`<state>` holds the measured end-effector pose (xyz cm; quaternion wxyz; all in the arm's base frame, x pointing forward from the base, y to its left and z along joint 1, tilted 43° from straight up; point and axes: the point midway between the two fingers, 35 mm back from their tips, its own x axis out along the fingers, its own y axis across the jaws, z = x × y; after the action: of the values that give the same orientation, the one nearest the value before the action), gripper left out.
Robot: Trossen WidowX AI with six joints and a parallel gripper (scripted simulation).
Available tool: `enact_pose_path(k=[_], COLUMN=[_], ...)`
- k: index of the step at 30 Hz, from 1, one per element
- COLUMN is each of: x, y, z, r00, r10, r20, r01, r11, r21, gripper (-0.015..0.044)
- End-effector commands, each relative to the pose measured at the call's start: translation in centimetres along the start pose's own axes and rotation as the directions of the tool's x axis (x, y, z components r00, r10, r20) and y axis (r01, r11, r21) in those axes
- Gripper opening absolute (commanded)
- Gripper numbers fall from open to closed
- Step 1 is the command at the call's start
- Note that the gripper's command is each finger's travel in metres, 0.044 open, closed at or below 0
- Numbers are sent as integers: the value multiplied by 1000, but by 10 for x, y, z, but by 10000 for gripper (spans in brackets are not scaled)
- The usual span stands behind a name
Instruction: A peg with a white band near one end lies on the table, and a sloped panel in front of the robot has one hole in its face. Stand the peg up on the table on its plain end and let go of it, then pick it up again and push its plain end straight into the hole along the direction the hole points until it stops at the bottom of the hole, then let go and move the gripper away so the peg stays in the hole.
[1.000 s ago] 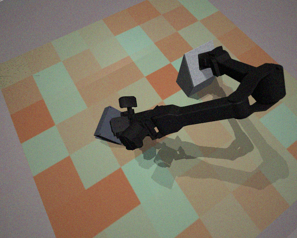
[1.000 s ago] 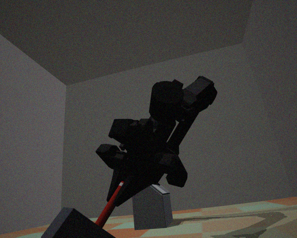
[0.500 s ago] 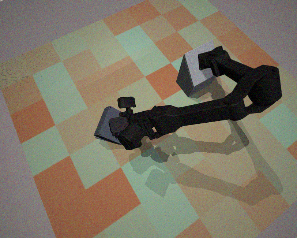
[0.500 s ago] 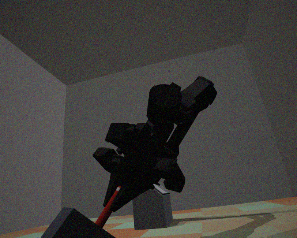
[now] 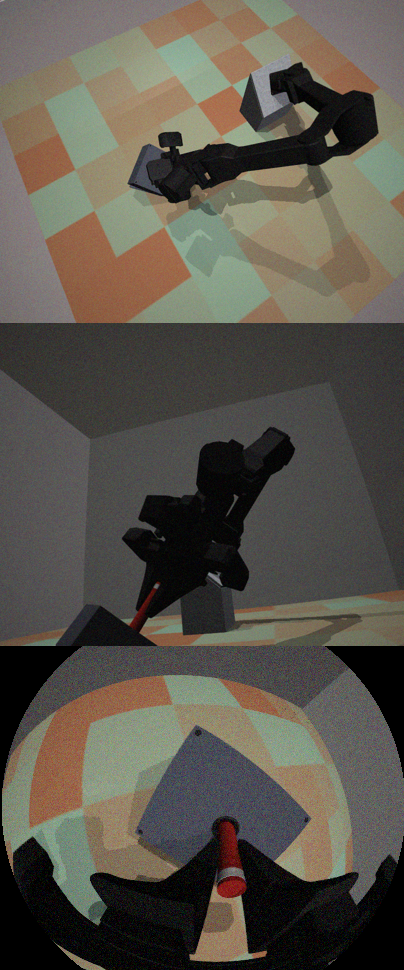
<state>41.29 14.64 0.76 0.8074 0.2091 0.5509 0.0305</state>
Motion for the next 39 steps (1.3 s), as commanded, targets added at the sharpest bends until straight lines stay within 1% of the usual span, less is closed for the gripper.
enact_pose_path(k=[1,24,39], x=[3,7,6], y=[1,0,0], z=[2,0,1], r00=[1000,1000,1000], r10=[1,0,0], r20=[7,-1,-1], r01=[-1,0,0], r11=[1000,1000,1000], r21=[4,0,0], gripper=[0,0,394])
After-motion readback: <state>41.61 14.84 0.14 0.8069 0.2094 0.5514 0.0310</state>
